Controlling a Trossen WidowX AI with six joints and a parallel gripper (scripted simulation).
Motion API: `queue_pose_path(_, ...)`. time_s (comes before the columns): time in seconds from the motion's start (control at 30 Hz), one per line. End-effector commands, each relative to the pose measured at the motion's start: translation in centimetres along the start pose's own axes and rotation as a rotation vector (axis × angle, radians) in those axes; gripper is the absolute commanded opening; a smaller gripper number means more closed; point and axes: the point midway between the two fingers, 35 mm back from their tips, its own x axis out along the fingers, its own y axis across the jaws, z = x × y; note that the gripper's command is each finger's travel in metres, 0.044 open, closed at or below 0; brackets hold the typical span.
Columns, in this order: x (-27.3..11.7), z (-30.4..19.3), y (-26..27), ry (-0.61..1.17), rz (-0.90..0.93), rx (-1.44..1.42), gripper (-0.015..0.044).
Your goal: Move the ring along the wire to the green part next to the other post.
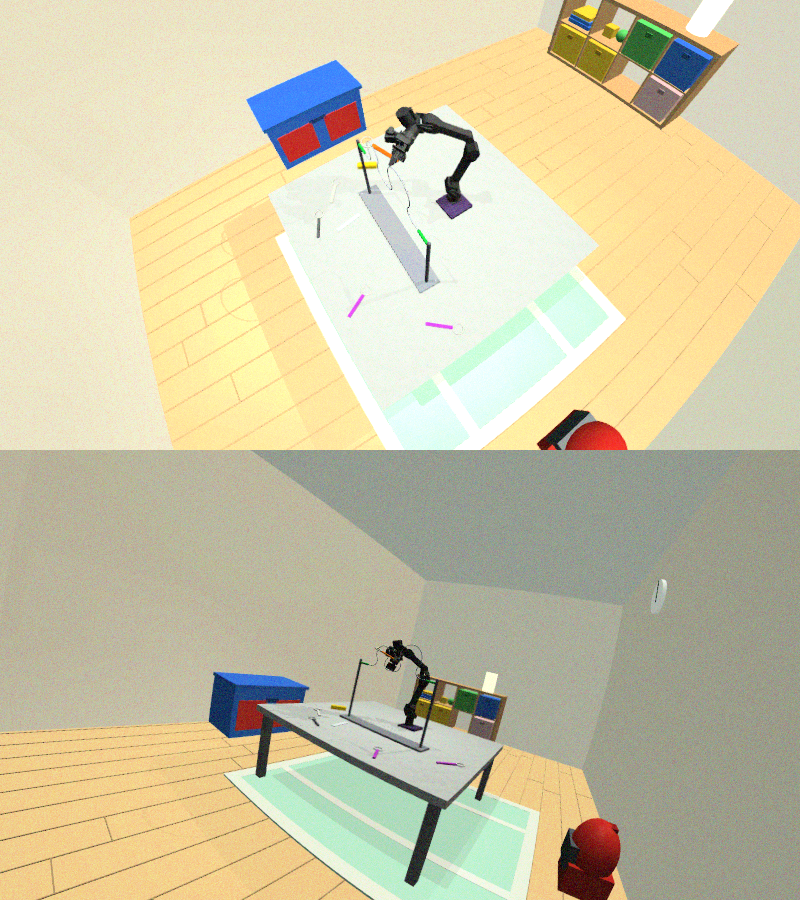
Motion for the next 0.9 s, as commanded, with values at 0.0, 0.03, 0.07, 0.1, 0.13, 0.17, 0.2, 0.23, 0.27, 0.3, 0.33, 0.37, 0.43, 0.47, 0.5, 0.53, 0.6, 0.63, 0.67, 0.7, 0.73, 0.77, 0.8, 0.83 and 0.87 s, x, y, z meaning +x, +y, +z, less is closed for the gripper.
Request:
queue_pose_path(0.0,0.2,0.1,-0.6,0.0,-0.052,-0.08,-0.015)
queue_pose_path(0.03,0.2,0.1,-0.7,-0.001,-0.063,-0.097,-0.015)
queue_pose_path(0.07,0.2,0.1,-0.9,-0.002,-0.074,-0.115,-0.015)
queue_pose_path(0.1,0.2,0.1,-1.0,-0.003,-0.085,-0.132,-0.015)
queue_pose_path(0.13,0.2,0.2,-1.1,-0.004,-0.096,-0.149,-0.015)
queue_pose_path(0.17,0.2,0.2,-1.2,-0.005,-0.107,-0.167,-0.015)
queue_pose_path(0.2,0.2,0.2,-1.3,-0.006,-0.117,-0.184,-0.015)
queue_pose_path(0.23,0.2,0.2,-1.5,-0.008,-0.128,-0.201,-0.015)
queue_pose_path(0.27,0.2,0.2,-1.6,-0.009,-0.139,-0.219,-0.015)
queue_pose_path(0.3,0.2,0.3,-1.7,-0.01,-0.15,-0.236,-0.015)
queue_pose_path(0.33,0.1,0.3,-1.8,-0.011,-0.161,-0.253,-0.015)
queue_pose_path(0.37,0.1,0.3,-1.9,-0.012,-0.172,-0.271,-0.015)
queue_pose_path(0.43,0.1,0.4,-2.1,-0.015,-0.194,-0.305,-0.015)
queue_pose_path(0.47,0.1,0.4,-2.3,-0.016,-0.205,-0.322,-0.015)
queue_pose_path(0.5,0.1,0.5,-2.4,-0.018,-0.216,-0.34,-0.015)
queue_pose_path(0.53,0.1,0.5,-2.5,-0.019,-0.227,-0.357,-0.015)
queue_pose_path(0.6,0.0,0.6,-2.7,-0.022,-0.248,-0.392,-0.015)
queue_pose_path(0.63,0.0,0.6,-2.8,-0.023,-0.259,-0.409,-0.015)
queue_pose_path(0.67,0.0,0.7,-2.9,-0.024,-0.27,-0.426,-0.015)
queue_pose_path(0.7,0.0,0.7,-3.0,-0.026,-0.281,-0.444,-0.015)
queue_pose_path(0.73,-0.1,0.8,-3.1,-0.027,-0.292,-0.461,-0.015)
queue_pose_path(0.77,-0.1,0.8,-3.2,-0.029,-0.303,-0.478,-0.015)
queue_pose_path(0.8,-0.1,0.9,-3.3,-0.03,-0.314,-0.496,-0.015)
queue_pose_path(0.83,-0.2,0.9,-3.5,-0.032,-0.325,-0.513,-0.015)
queue_pose_path(0.87,-0.2,1.0,-3.6,-0.033,-0.336,-0.53,-0.015)
